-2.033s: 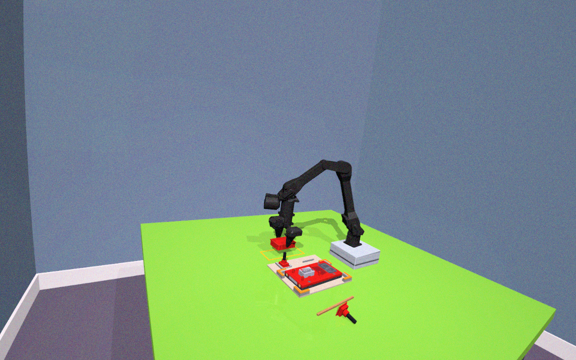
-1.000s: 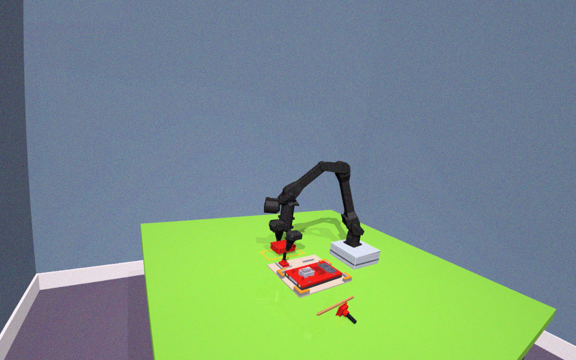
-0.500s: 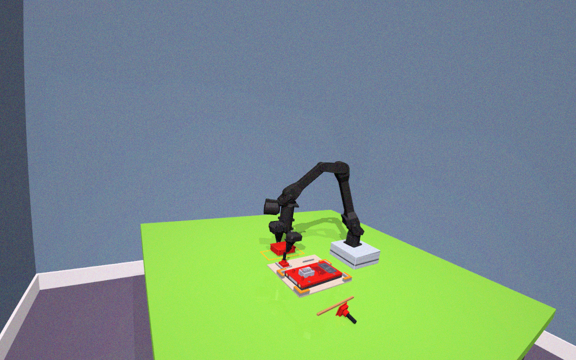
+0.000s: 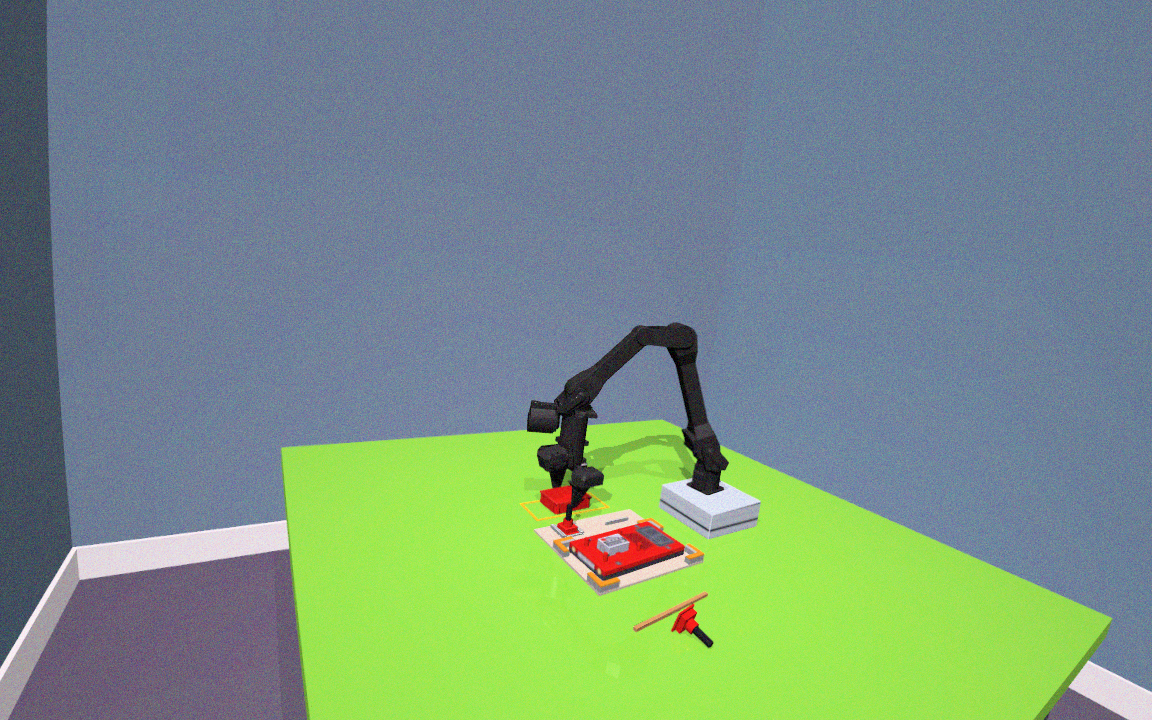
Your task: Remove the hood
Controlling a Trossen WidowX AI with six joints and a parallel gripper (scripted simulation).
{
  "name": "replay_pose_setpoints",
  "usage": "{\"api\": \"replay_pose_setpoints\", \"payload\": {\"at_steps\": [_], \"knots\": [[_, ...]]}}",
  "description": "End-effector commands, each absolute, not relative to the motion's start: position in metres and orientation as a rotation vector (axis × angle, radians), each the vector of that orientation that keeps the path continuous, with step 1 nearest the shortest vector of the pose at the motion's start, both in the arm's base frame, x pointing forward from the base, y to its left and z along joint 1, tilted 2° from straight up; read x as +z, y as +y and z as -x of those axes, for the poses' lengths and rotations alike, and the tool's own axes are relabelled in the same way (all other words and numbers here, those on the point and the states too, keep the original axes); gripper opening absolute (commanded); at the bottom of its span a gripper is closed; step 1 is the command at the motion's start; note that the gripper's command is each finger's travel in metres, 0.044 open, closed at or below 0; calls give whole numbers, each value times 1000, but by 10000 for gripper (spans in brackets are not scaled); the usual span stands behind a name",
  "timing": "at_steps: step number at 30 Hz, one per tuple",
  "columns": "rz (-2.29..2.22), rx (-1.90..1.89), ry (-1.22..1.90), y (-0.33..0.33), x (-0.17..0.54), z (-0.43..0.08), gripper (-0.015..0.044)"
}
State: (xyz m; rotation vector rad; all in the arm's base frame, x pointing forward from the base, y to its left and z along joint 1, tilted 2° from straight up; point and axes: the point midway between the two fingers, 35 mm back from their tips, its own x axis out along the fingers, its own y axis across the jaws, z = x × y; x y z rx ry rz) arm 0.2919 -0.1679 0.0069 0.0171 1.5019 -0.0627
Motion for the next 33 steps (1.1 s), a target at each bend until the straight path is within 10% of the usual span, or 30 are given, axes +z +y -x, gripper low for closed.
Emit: {"api": "replay_pose_setpoints", "payload": {"at_steps": [1,4,21,33], "knots": [[-21,-56,1504,-166,3,-291,0],[-21,-56,1504,-166,2,-291,0],[-18,-62,1503,-168,7,-292,440],[-26,-54,1512,-167,79,-288,440]]}}
